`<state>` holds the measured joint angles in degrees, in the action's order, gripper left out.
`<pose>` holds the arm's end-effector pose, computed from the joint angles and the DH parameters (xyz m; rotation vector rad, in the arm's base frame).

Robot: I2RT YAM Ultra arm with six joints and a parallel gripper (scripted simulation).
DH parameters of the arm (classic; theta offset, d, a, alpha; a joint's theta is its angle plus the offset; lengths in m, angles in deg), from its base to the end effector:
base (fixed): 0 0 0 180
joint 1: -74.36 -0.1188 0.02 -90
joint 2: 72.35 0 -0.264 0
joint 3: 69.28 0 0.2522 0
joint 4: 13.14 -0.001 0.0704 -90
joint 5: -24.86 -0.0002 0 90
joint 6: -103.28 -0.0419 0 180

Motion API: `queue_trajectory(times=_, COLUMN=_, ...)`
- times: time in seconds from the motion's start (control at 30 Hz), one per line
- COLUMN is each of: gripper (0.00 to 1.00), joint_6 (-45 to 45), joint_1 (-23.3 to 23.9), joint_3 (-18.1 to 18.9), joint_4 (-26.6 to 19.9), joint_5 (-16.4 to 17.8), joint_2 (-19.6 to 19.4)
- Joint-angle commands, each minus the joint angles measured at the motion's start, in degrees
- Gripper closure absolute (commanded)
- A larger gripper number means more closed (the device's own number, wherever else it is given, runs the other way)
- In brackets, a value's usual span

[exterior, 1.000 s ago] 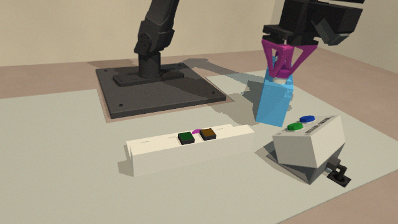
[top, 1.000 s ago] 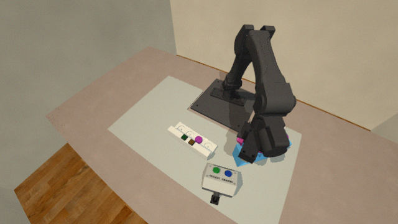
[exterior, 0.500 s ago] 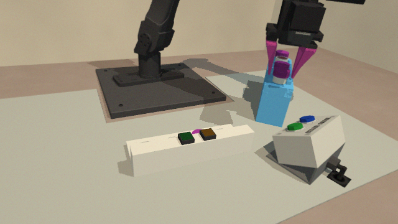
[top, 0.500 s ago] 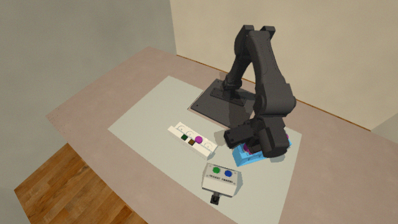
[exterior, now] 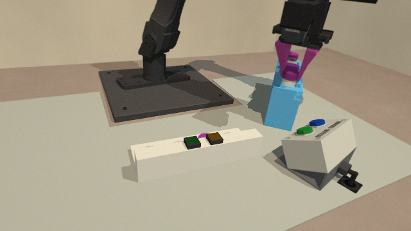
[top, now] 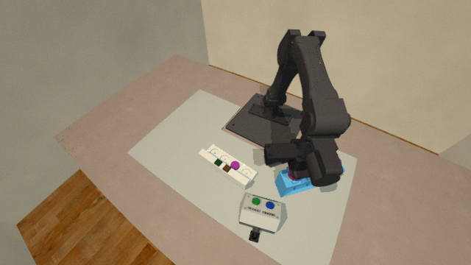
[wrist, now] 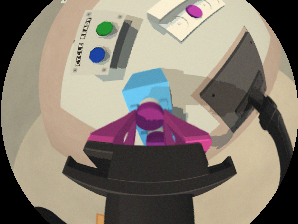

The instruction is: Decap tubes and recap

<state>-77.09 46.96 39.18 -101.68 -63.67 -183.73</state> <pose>0.3231 0.1698 0.2395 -1.6228 -2.6488 0.0133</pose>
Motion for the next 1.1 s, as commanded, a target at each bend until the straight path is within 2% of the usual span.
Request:
queue_trajectory(times=0.0, gripper=1.00, joint_6=-0.9, joint_1=0.0, joint_3=0.3, joint_4=0.1, joint_5=0.0, joint_2=0.4)
queue_trajectory(times=0.33, gripper=1.00, joint_6=-0.9, joint_1=0.0, joint_3=0.3, joint_4=0.1, joint_5=0.0, joint_2=0.4)
queue_trajectory(times=0.8, gripper=1.00, joint_6=39.2, joint_1=0.0, joint_3=0.3, joint_4=0.0, joint_5=0.0, joint_2=0.4)
queue_trajectory(times=0.87, gripper=1.00, joint_6=39.2, joint_1=0.0, joint_3=0.3, joint_4=0.0, joint_5=0.0, joint_2=0.4)
queue_trajectory(times=1.07, gripper=1.00, joint_6=56.4, joint_1=0.0, joint_3=0.4, joint_4=0.0, joint_5=0.0, joint_2=0.4)
